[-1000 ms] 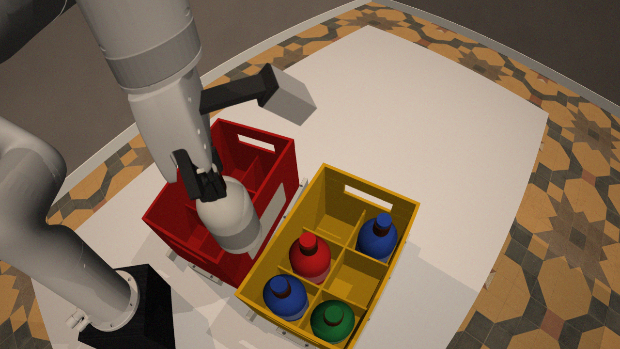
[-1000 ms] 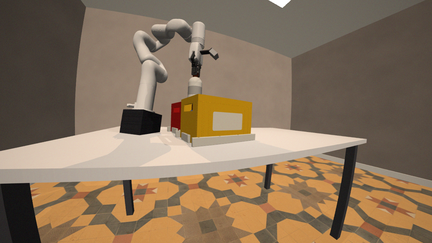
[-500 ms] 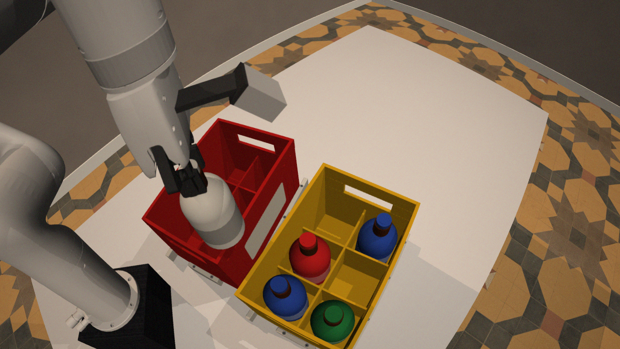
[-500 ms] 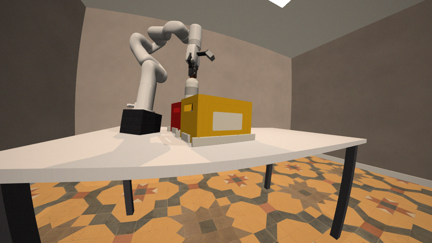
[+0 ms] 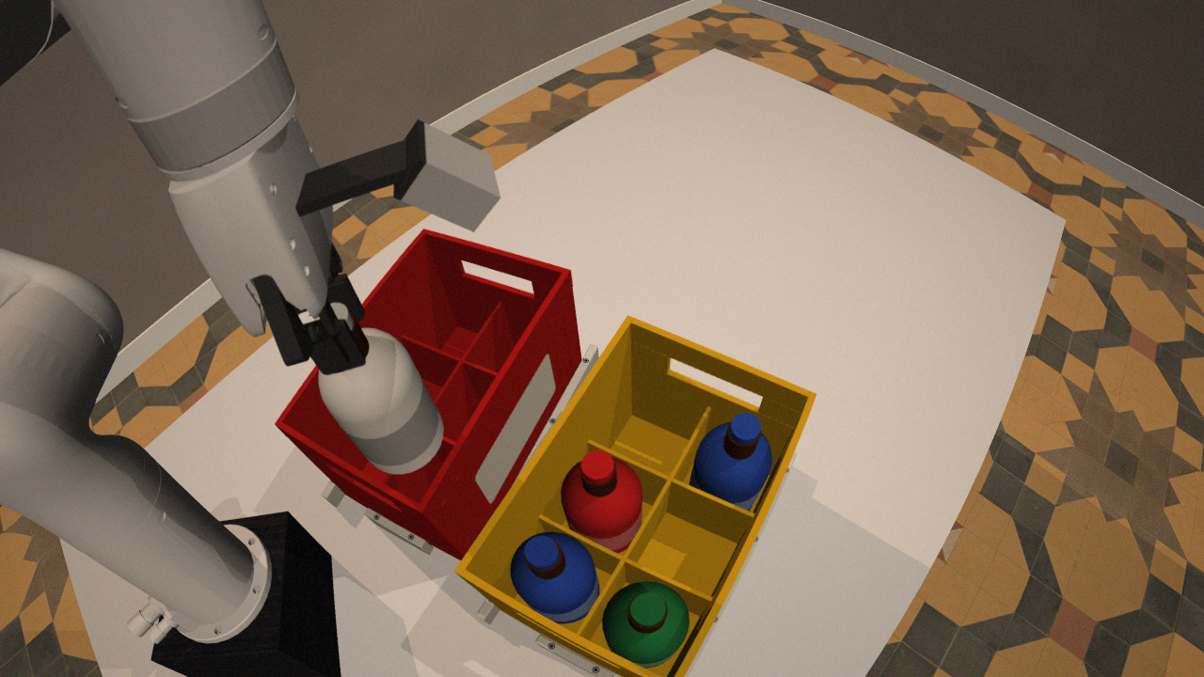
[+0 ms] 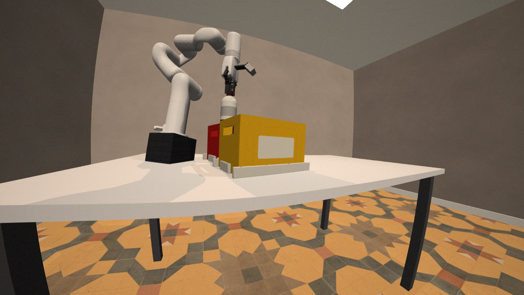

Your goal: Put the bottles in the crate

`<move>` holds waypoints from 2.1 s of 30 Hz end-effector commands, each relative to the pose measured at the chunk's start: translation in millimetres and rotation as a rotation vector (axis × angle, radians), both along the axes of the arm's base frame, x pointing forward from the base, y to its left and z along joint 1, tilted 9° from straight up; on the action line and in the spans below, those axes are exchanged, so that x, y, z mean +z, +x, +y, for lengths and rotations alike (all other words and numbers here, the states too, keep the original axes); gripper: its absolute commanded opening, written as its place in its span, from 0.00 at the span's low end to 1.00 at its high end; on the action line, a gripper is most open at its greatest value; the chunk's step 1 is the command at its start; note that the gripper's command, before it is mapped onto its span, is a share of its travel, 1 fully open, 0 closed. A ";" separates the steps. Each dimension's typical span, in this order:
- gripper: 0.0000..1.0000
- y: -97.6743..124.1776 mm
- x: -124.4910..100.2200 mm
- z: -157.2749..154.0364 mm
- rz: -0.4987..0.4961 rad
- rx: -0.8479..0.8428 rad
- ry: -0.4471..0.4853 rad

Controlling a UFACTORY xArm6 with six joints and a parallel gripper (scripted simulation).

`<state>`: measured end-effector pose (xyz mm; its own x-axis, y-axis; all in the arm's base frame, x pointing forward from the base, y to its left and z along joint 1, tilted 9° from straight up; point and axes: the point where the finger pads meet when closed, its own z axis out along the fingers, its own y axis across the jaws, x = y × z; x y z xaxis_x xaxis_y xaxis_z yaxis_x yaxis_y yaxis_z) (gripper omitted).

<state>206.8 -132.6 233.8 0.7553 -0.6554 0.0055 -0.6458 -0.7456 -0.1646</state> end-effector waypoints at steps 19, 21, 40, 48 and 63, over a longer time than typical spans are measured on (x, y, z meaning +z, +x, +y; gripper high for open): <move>0.00 -0.7 2.2 5.6 -0.003 -0.001 -0.003; 0.00 -0.6 2.2 5.5 -0.003 -0.001 -0.003; 0.00 -0.2 2.2 5.1 -0.003 -0.001 -0.003; 0.00 -0.1 2.2 5.0 -0.003 -0.001 -0.003; 0.00 1.0 -6.6 6.1 -0.003 -0.001 -0.003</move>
<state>206.6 -126.2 228.7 0.7549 -0.6558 0.0053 -0.6462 -0.7453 -0.1641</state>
